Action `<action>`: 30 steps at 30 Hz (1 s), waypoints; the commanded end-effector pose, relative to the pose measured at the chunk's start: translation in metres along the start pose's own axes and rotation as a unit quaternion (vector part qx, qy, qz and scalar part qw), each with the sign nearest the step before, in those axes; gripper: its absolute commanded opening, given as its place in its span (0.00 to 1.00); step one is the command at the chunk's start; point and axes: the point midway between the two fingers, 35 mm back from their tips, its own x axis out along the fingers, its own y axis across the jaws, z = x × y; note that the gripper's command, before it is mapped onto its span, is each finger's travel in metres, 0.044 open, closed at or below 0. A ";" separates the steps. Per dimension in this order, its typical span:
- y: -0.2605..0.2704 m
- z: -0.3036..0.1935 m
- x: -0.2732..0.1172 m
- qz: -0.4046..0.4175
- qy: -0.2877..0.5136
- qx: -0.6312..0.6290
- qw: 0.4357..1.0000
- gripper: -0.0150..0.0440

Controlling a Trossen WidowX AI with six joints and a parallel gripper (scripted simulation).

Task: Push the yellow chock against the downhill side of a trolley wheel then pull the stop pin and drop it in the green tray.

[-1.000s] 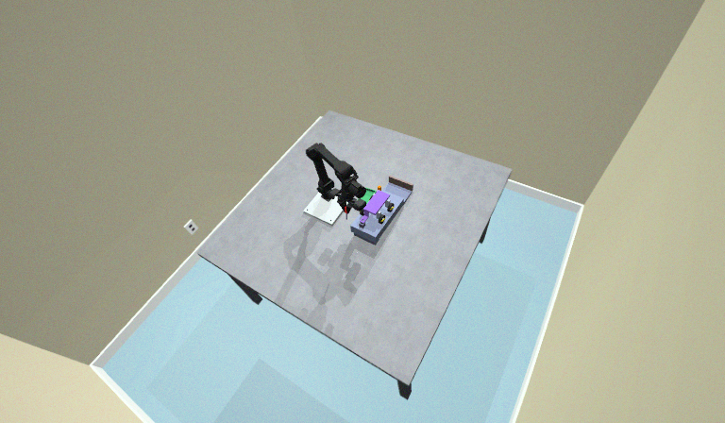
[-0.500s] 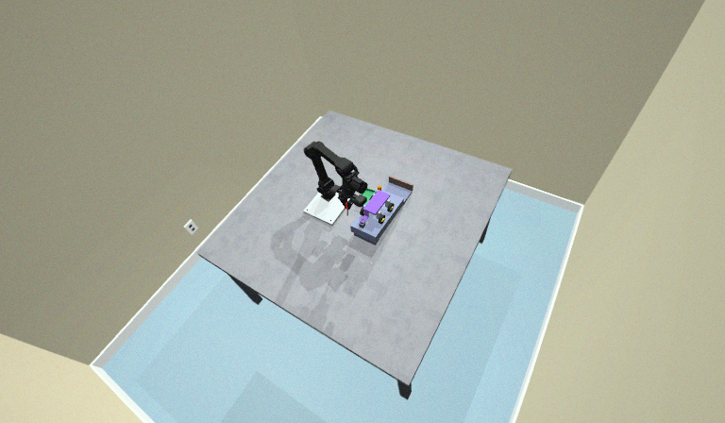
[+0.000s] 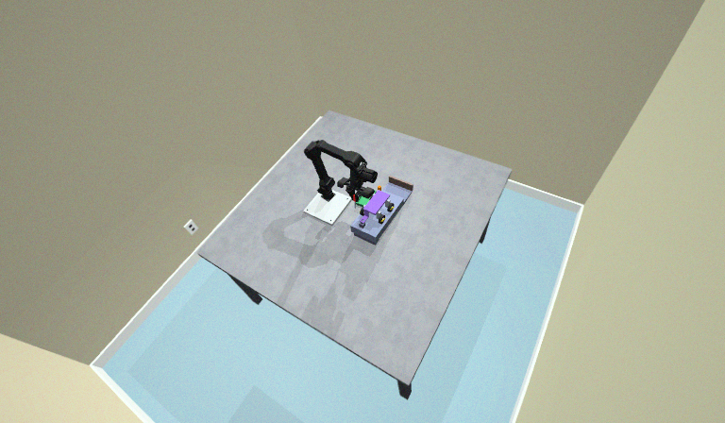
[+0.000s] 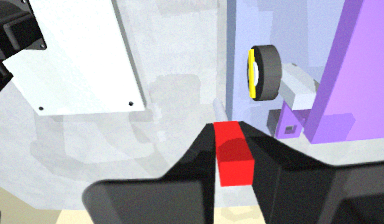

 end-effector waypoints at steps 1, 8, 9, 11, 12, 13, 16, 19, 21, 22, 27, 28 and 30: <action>0.001 0.015 -0.001 0.003 0.001 0.002 1.000 0.25; 0.001 0.044 -0.005 0.003 0.000 0.002 1.000 0.25; 0.001 0.048 -0.005 0.003 0.000 0.002 1.000 0.25; 0.001 0.056 -0.006 0.003 -0.001 0.002 1.000 0.25; 0.001 0.061 -0.006 0.003 -0.001 0.002 1.000 0.25; 0.001 0.065 -0.007 0.003 -0.001 0.002 1.000 0.25; 0.002 0.077 -0.008 0.003 -0.002 0.002 1.000 0.25; 0.003 0.090 -0.009 0.003 -0.002 0.002 1.000 0.25; 0.004 0.098 -0.009 0.004 -0.003 0.002 1.000 0.25; 0.004 0.102 -0.010 0.004 -0.003 0.002 1.000 0.25; 0.006 0.123 -0.012 0.004 -0.004 0.002 1.000 0.25; 0.006 0.127 -0.012 0.004 -0.004 0.002 1.000 0.25; 0.006 0.134 -0.013 0.004 -0.004 0.002 1.000 0.25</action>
